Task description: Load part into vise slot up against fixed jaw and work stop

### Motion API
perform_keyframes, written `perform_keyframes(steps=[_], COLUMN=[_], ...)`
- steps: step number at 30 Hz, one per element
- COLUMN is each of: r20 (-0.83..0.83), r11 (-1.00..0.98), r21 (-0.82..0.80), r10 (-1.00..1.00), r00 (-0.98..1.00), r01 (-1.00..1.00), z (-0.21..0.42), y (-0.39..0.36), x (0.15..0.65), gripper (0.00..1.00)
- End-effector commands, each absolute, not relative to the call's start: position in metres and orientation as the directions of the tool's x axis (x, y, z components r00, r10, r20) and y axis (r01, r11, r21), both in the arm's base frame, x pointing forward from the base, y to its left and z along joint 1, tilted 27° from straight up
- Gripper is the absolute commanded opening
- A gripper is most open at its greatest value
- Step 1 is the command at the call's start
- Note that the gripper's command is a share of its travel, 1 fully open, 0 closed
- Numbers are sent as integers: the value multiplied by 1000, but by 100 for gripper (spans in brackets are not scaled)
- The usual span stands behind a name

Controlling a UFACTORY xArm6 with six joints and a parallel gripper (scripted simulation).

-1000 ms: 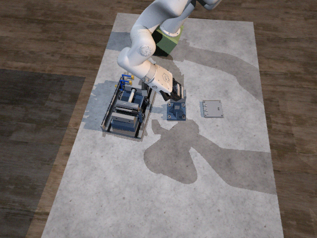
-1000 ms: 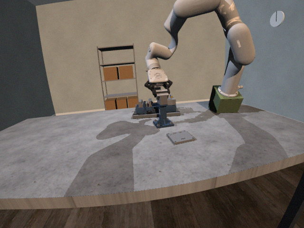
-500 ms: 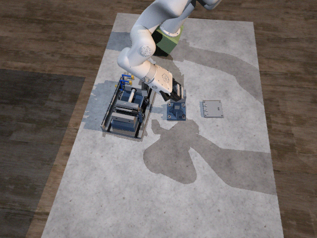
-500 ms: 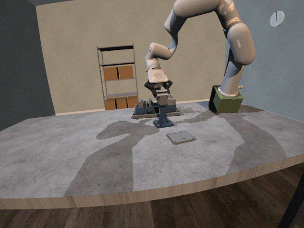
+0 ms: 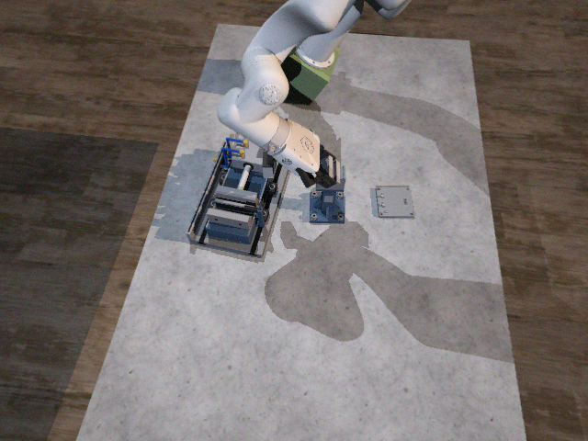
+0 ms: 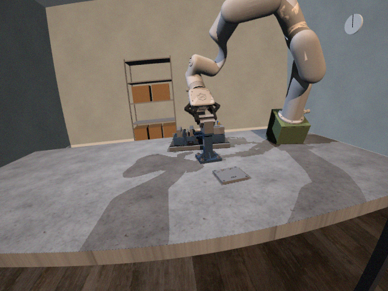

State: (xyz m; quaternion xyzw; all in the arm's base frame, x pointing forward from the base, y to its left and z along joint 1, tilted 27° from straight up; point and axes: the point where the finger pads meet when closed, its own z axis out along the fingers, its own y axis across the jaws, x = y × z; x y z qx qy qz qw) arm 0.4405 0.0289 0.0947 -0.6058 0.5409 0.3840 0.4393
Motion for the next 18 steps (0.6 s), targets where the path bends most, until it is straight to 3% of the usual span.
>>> perform_keyframes(steps=[1, 3, 4, 18], r20=[-940, -940, -940, -940], r11=[-28, -28, -28, -28], r21=[-120, -120, -120, -120], r10=[-319, -319, -319, -319], r00=[123, 123, 123, 123], r01=[-992, -992, -992, -992], z=[96, 96, 96, 96], y=[28, 28, 28, 28], x=[441, 441, 441, 441], gripper=[0, 0, 89, 89])
